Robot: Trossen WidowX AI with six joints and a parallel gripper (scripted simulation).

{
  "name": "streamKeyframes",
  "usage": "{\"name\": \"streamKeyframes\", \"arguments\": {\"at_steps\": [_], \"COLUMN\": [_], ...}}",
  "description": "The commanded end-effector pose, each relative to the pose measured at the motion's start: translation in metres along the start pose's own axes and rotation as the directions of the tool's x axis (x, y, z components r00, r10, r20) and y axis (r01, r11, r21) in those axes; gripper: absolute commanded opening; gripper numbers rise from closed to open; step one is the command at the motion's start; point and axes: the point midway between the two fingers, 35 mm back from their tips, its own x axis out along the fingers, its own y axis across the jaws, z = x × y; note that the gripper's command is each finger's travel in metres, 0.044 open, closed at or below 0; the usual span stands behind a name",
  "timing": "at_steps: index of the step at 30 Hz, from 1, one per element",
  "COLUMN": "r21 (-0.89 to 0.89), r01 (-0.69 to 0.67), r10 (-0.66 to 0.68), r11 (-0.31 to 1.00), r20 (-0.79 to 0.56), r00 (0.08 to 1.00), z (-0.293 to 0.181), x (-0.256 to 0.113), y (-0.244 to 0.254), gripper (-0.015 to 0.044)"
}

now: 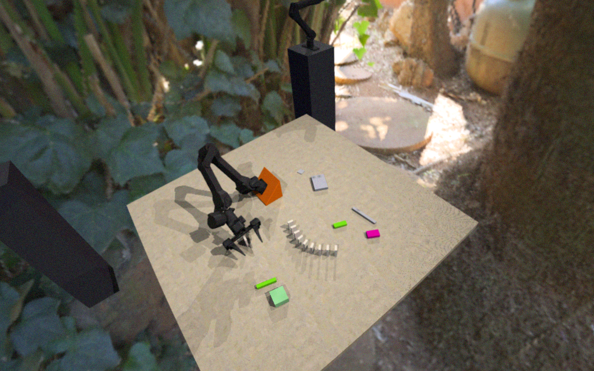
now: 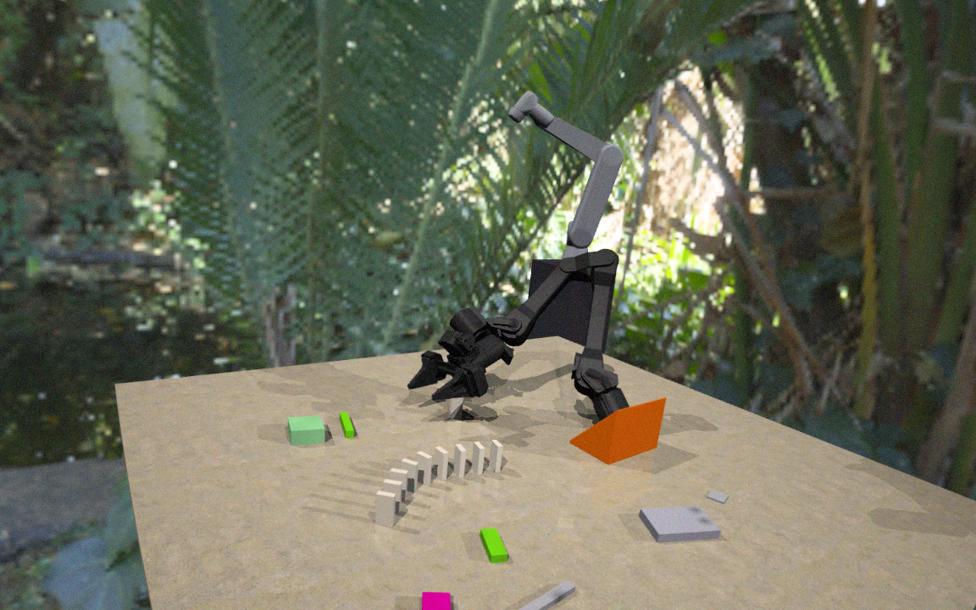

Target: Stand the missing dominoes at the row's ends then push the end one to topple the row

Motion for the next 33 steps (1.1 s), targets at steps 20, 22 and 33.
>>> {"name": "streamKeyframes", "arguments": {"at_steps": [20,22,33], "r21": [-0.442,-0.425,-0.379], "r01": [-0.816,-0.852,-0.905], "r10": [-0.042,-0.072,-0.117], "r11": [0.374,0.304,0.193], "r20": [-0.886,-0.903,-0.925], "r00": [0.461,0.425,0.362], "z": [0.027,0.029,0.031], "x": [-0.048,-0.056,-0.072], "y": [0.02,0.018,0.013], "gripper": [0.044,0.044,0.044]}}
